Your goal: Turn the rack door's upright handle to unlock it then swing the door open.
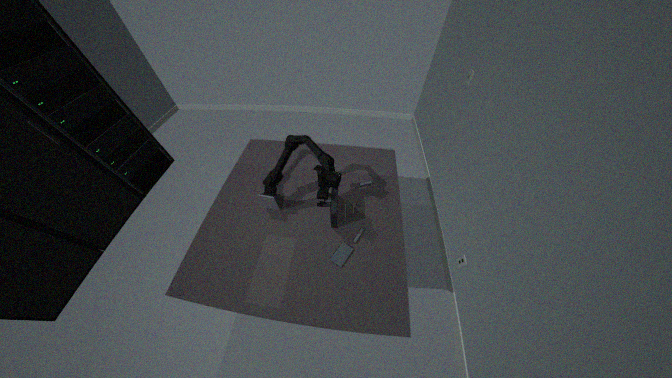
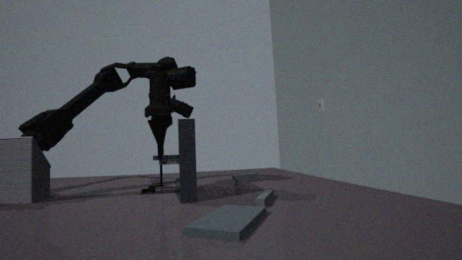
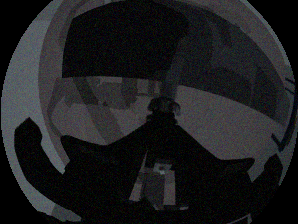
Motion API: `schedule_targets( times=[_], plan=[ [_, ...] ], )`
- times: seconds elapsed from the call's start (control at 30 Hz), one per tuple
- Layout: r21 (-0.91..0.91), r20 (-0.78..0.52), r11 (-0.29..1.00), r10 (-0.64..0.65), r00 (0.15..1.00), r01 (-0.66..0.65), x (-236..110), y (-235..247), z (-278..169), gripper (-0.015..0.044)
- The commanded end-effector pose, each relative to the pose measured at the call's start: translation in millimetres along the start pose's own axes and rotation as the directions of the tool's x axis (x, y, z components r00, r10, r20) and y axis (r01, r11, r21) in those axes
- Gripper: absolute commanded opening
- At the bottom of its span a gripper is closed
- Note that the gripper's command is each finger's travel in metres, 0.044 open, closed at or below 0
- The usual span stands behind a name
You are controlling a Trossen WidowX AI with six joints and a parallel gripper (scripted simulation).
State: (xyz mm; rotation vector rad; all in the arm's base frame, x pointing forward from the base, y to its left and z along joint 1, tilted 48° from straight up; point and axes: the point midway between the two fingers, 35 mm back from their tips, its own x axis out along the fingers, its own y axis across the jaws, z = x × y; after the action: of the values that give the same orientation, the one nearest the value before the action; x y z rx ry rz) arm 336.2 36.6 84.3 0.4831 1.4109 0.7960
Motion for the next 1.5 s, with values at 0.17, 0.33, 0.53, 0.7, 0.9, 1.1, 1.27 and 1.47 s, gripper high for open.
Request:
schedule_targets(
  times=[0.17, 0.33, 0.53, 0.7, 0.9, 1.1, 1.27, 1.47],
  plan=[
    [0.007, 0.000, 1.000, 0.003, 1.000, -0.003, 1.0, 0.1, -0.7, 0.0010],
    [-0.025, 0.000, 1.000, 0.003, 1.000, -0.003, 1.0, 0.1, -0.7, 0.0008],
    [-0.307, 0.000, 0.952, 0.003, 1.000, -0.003, 1.0, 0.1, -0.7, 0.0008],
    [-0.530, 0.000, 0.848, 0.003, 1.000, -0.003, 1.0, 0.1, -0.7, 0.0008],
    [-0.754, 0.000, 0.657, 0.003, 1.000, -0.002, 1.0, 0.1, -0.7, 0.0008],
    [-0.913, 0.000, 0.409, 0.003, 1.000, -0.002, 1.1, 0.1, -0.7, 0.0008],
    [-0.985, -0.001, 0.174, 0.003, 1.000, -0.001, 1.1, 0.1, -0.7, 0.0008],
    [-0.993, -0.001, -0.120, 0.003, 1.000, 0.000, 1.1, 0.1, -0.7, 0.0008]
  ],
)
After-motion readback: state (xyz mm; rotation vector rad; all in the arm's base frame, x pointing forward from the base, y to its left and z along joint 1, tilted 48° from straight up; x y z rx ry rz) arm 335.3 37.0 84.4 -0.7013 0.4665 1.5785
